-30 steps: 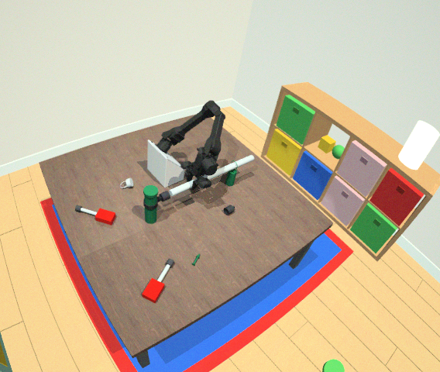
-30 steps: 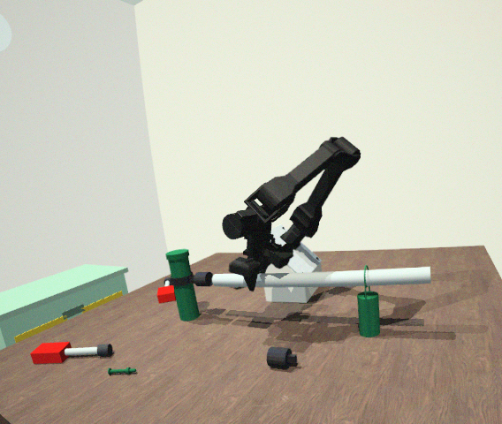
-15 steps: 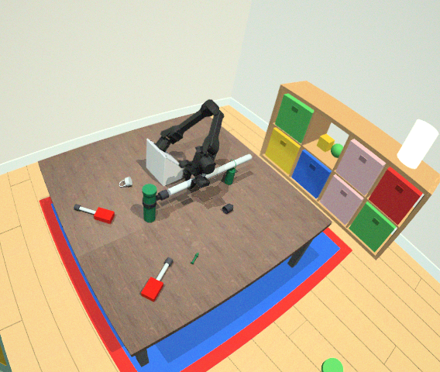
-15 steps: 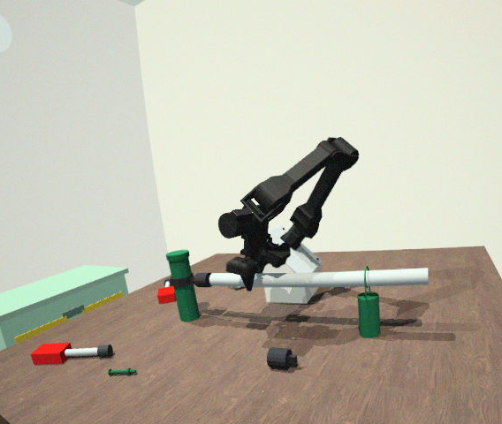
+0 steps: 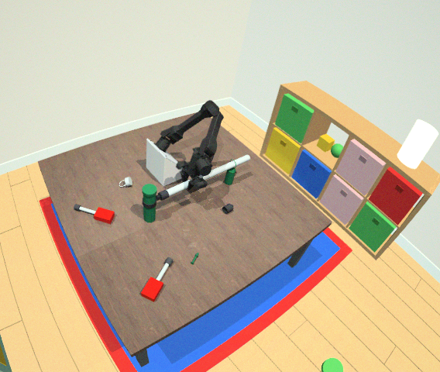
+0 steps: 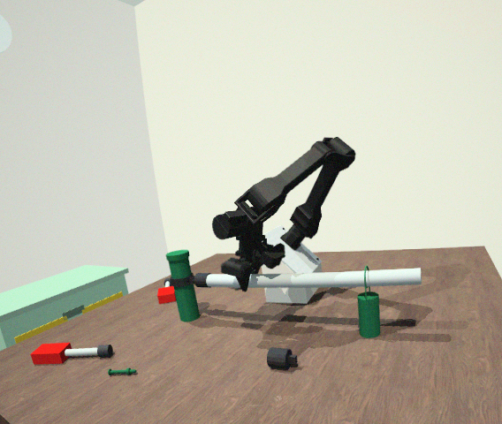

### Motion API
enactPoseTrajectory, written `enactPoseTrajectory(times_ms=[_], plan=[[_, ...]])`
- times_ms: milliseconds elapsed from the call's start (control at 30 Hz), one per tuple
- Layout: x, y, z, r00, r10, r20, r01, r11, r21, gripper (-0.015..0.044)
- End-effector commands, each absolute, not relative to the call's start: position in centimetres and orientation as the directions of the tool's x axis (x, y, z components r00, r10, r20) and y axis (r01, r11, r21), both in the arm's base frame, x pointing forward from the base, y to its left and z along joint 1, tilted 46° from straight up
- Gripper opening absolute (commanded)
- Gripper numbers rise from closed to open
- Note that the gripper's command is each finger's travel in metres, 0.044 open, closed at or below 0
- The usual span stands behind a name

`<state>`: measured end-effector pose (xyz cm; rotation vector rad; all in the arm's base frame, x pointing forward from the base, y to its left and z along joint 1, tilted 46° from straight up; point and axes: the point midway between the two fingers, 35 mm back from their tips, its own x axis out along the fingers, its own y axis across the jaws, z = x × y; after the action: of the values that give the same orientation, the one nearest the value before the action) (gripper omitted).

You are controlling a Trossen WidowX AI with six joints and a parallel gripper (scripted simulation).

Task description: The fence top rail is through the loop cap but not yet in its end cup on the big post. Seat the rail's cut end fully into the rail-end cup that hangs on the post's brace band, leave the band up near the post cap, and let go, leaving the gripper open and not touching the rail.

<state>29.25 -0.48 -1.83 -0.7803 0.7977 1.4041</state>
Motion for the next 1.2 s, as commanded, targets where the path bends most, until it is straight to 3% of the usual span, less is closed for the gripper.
enactPoseTrajectory(times_ms=[0,1167], plan=[[29.25,-0.45,-1.78,0.011,0.527,-0.850,-1.000,0.021,0.000,0.0000],[29.48,-0.94,-1.59,0.012,0.515,-0.857,-1.000,0.016,-0.004,0.0000]])
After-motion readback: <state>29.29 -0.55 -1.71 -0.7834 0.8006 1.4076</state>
